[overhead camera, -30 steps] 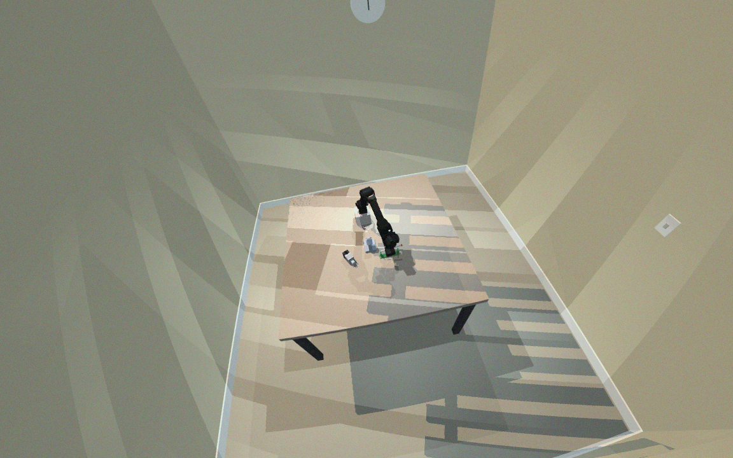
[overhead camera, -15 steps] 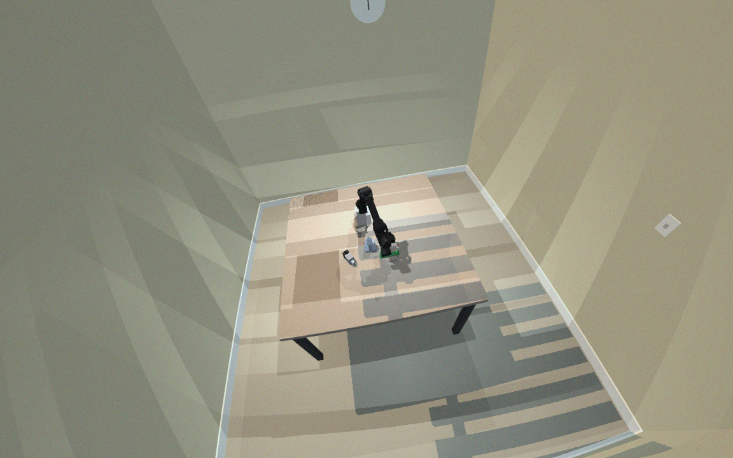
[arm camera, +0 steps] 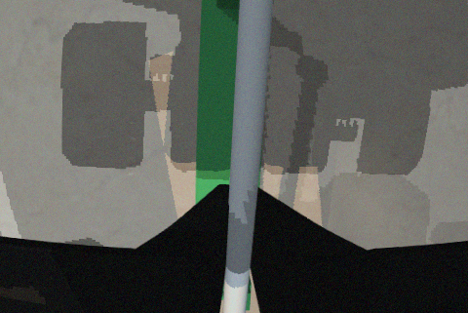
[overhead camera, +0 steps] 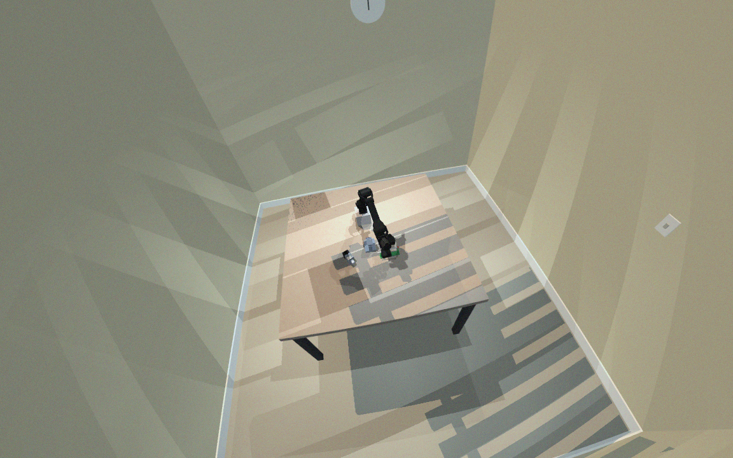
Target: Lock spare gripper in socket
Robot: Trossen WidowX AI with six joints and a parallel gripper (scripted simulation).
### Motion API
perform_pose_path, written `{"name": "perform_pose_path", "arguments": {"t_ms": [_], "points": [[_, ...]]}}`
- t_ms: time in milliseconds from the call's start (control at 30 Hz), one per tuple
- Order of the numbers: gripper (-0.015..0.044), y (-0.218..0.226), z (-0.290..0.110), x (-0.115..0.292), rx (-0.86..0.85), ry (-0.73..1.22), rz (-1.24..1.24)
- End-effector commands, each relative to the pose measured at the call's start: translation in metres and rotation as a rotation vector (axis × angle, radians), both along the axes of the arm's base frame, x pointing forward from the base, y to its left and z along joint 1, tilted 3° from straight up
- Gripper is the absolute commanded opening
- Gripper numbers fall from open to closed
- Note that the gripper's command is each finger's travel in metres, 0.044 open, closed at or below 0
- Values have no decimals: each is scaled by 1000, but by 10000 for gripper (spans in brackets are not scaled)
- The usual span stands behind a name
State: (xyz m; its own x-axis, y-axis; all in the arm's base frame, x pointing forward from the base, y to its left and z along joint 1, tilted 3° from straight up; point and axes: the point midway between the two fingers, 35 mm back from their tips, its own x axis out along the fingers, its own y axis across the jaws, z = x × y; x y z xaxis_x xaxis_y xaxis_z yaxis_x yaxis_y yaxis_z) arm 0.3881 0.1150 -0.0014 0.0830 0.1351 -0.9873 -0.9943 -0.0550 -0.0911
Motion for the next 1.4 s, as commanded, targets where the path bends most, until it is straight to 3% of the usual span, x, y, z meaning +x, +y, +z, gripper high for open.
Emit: {"name": "perform_pose_path", "arguments": {"t_ms": [0,1367], "points": [[0,0,-8,-1,-1,3,2],[0,-1,-22,-1,2,-10,6]]}}
